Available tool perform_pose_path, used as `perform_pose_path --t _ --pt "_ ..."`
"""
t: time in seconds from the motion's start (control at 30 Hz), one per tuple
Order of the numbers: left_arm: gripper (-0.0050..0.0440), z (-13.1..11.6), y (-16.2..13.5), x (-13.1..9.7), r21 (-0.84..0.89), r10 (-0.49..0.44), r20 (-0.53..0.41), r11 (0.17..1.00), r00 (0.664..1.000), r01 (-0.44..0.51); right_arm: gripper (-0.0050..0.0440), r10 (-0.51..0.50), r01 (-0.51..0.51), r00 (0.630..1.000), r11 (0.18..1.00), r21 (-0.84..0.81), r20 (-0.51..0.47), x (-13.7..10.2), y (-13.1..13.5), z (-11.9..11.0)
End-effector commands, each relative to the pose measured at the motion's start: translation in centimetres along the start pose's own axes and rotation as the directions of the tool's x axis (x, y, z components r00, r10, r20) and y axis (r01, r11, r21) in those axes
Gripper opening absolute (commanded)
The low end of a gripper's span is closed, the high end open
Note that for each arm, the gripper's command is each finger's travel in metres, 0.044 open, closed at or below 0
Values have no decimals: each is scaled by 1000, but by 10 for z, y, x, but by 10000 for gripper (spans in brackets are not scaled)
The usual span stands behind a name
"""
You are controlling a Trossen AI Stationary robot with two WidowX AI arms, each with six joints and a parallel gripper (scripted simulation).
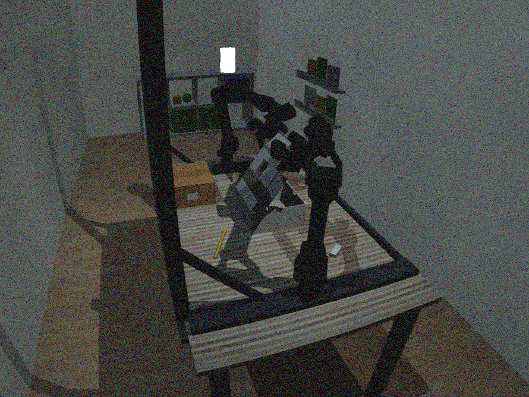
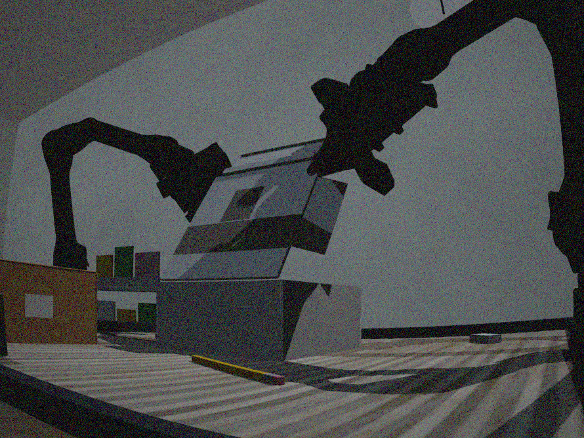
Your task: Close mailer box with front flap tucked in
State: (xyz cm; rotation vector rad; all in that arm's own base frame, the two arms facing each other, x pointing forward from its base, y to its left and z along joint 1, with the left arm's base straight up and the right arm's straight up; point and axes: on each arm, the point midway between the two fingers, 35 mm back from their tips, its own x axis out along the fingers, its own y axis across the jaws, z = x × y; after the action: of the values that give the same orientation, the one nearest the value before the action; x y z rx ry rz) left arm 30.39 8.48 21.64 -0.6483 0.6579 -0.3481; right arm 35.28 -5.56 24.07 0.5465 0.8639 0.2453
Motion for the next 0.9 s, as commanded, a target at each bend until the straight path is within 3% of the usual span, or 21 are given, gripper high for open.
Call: perform_pose_path --t 0.0,0.13,0.37,0.63,0.87 --pt "120 7 -18 -3 43 38 92 998 995 -43 -50 0 1 1000 999 -35 28 -6 8 7" --pt "120 9 -23 -4 47 61 130 997 990 -68 -50 0 1 1000 999 -35 28 -6 8 7" --pt "120 18 -42 -3 40 132 295 988 946 -150 -50 0 1 1000 999 -35 28 -6 8 7" --pt "120 29 -35 33 30 136 290 988 947 -150 -50 0 1 1000 999 -35 28 -6 8 7" --pt "120 34 -35 40 34 133 296 988 946 -149 -50 0 1 1000 999 -35 28 -6 8 7"
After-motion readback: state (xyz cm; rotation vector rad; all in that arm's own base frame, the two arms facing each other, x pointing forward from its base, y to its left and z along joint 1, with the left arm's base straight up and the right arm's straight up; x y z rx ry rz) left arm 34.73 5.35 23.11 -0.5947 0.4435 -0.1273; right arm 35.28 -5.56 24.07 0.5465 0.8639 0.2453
